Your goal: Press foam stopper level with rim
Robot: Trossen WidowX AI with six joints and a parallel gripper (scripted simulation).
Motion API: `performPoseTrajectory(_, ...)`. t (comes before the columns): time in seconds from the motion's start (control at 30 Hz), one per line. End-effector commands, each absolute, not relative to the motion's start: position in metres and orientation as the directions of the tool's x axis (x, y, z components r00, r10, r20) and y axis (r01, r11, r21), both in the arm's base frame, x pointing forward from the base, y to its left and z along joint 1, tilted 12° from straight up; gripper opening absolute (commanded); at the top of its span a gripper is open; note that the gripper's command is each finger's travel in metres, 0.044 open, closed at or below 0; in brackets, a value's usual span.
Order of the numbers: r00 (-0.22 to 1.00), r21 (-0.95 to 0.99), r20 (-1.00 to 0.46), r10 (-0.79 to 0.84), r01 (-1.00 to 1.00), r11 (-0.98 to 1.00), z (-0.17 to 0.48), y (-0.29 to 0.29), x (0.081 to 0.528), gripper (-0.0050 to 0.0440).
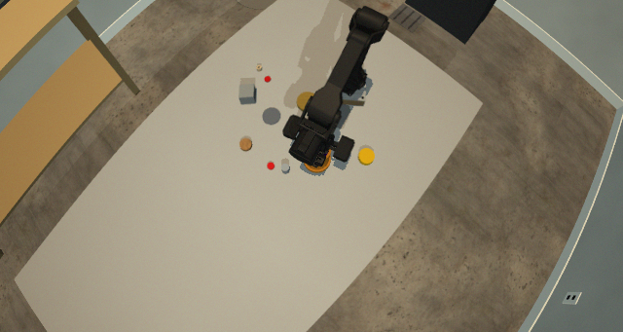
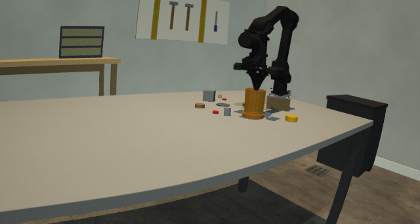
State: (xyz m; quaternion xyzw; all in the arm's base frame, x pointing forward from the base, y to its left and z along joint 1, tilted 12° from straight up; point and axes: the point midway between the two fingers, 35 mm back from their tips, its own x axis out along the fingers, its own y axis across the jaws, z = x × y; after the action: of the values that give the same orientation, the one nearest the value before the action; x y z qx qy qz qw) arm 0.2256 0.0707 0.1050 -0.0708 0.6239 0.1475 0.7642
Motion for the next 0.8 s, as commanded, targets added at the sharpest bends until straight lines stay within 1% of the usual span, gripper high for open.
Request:
performPoseTrajectory(0.0, 0.181, 0.074, -0.974, 0.136, -0.311, 0.948, 0.105, 0.07, 0.226, 0.0)
performPoseTrajectory(0.13, 0.181, 0.074, -0.974, 0.136, -0.311, 0.948, 0.115, 0.07, 0.226, 0.0)
performPoseTrajectory(0.3, 0.182, 0.074, -0.974, 0.136, -0.311, 0.948, 0.153, 0.065, 0.223, 0.0)
performPoseTrajectory(0.37, 0.182, 0.074, -0.974, 0.136, -0.311, 0.948, 0.153, 0.065, 0.223, 0.0)
performPoseTrajectory(0.47, 0.182, 0.074, -0.974, 0.135, -0.311, 0.948, 0.184, 0.061, 0.216, 0.0)
performPoseTrajectory(0.77, 0.182, 0.074, -0.974, 0.135, -0.311, 0.948, 0.187, 0.06, 0.215, 0.0)
